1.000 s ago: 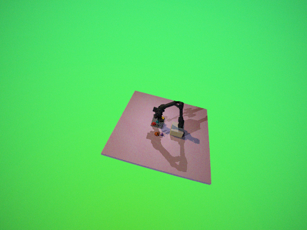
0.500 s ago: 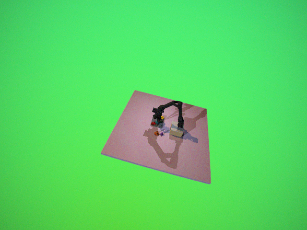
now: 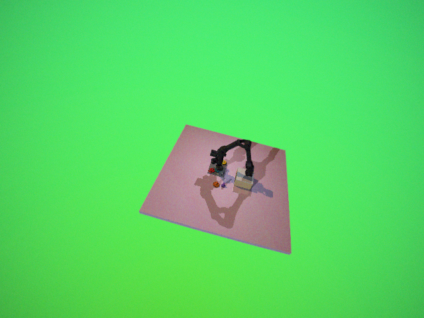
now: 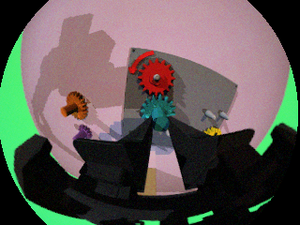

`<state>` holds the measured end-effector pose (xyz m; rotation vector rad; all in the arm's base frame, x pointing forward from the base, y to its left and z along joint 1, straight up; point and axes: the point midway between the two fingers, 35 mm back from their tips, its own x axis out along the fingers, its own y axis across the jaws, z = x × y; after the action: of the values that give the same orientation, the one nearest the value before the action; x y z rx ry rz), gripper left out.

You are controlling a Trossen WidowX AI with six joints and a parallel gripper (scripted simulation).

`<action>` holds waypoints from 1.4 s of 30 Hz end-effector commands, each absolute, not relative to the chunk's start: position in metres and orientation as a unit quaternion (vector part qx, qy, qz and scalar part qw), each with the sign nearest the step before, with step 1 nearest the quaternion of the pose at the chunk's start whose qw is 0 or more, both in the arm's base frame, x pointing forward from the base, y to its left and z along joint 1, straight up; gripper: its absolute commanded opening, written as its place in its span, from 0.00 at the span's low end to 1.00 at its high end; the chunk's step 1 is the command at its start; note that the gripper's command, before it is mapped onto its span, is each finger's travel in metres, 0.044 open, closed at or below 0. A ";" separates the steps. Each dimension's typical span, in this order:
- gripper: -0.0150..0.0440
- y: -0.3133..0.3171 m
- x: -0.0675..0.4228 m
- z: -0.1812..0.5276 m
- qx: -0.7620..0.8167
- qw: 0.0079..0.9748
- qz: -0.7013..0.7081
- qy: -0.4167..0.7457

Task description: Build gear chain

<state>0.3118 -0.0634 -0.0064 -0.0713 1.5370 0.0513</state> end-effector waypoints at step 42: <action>0.49 -0.062 0.311 0.035 -0.091 0.714 0.080 0.690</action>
<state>0.3069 -0.0615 0.0118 -0.2119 1.5499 0.2005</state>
